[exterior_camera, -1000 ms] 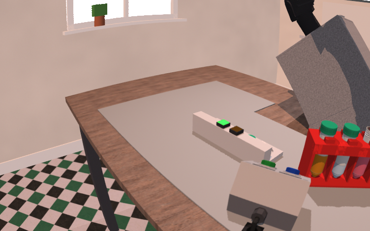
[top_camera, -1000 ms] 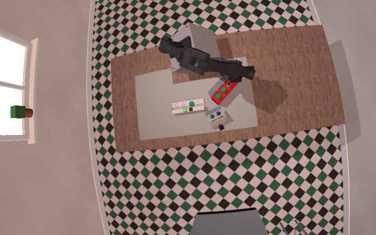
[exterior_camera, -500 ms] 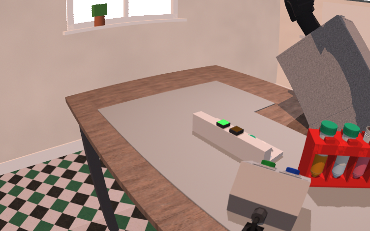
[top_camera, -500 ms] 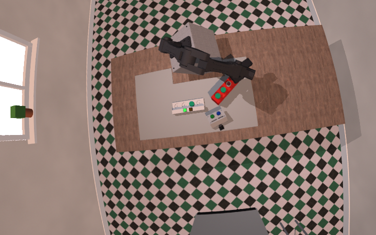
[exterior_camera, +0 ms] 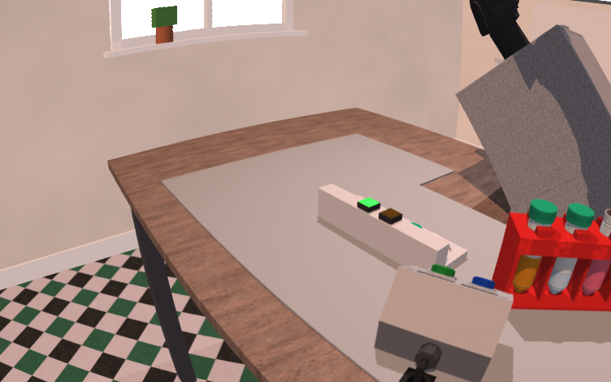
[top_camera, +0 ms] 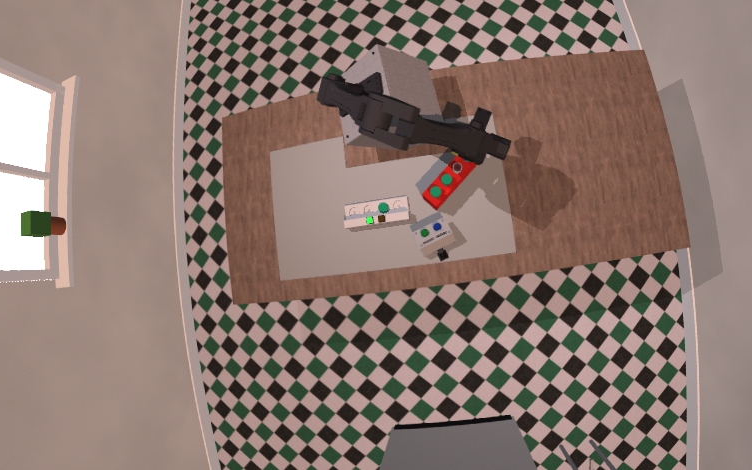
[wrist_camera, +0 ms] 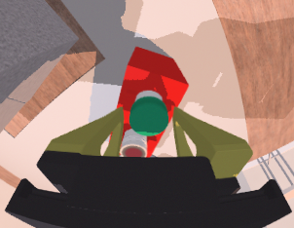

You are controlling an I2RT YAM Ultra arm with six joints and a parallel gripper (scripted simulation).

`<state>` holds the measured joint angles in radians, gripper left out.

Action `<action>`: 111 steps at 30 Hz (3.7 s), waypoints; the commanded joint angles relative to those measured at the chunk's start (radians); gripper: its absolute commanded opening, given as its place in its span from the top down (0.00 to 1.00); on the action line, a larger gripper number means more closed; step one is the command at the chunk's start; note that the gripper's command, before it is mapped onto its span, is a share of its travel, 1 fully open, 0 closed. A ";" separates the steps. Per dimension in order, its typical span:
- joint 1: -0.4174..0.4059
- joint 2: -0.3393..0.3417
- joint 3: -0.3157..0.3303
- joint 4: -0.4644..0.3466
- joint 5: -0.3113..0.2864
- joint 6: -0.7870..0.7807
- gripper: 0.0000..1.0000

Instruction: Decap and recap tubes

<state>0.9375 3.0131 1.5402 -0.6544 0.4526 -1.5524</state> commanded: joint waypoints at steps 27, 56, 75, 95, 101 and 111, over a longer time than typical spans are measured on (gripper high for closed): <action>0.005 -0.009 0.003 0.000 0.000 0.064 1.00; 0.004 -0.007 0.003 0.003 0.000 1.313 1.00; 0.003 -0.006 0.003 0.004 0.001 2.162 1.00; 0.002 -0.005 0.002 0.006 0.001 3.062 1.00; 0.002 -0.005 0.002 0.006 0.001 3.302 1.00; 0.002 -0.005 0.002 0.006 0.001 3.302 0.51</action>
<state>0.9356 3.0158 1.5406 -0.6483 0.4534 1.7317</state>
